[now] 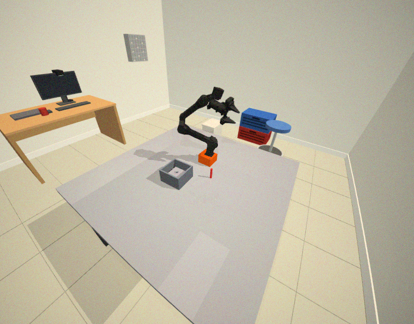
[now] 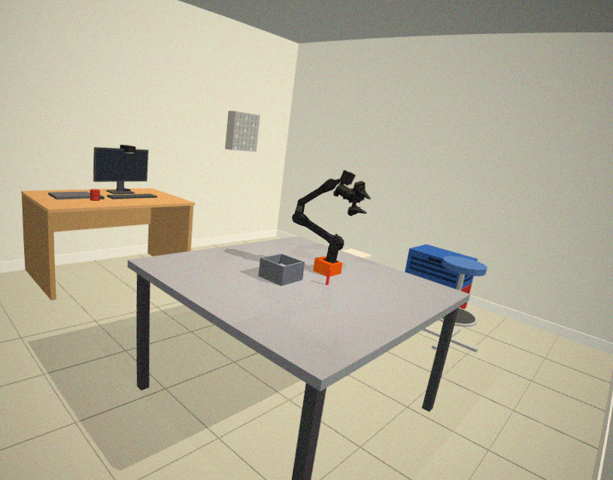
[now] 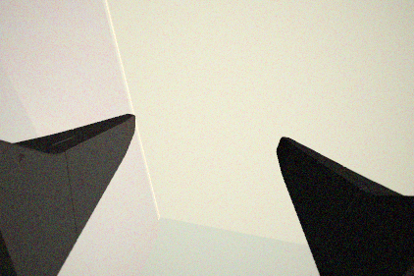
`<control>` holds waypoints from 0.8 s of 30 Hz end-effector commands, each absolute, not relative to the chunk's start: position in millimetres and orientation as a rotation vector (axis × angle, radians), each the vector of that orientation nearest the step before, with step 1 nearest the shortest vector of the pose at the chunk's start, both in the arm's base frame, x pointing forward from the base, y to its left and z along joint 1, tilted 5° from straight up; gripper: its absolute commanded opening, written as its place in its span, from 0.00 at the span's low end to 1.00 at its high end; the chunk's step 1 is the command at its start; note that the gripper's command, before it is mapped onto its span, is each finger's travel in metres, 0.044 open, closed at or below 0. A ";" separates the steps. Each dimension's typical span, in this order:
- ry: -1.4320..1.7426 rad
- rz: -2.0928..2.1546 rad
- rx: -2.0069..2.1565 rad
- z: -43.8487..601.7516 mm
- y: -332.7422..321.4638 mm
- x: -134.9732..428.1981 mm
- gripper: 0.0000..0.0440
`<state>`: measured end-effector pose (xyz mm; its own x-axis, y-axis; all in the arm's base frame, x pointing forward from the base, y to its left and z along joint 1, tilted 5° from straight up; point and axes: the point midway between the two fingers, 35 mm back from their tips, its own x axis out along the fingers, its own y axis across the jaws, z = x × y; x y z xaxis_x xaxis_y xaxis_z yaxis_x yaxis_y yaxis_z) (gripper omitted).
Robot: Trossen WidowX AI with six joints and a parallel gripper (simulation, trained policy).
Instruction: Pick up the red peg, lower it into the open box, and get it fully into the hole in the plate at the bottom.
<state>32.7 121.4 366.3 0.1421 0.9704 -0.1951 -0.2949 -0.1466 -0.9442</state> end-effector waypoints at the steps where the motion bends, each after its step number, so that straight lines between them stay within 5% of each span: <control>1: -0.771 1.318 -1.180 367.9 122.8 33.5 0.96; 24: 0.044 1.139 -0.939 301.0 170.3 72.4 1.00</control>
<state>64.7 166.6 315.2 0.4325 0.7969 -0.4217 -0.7364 0.0423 -0.6752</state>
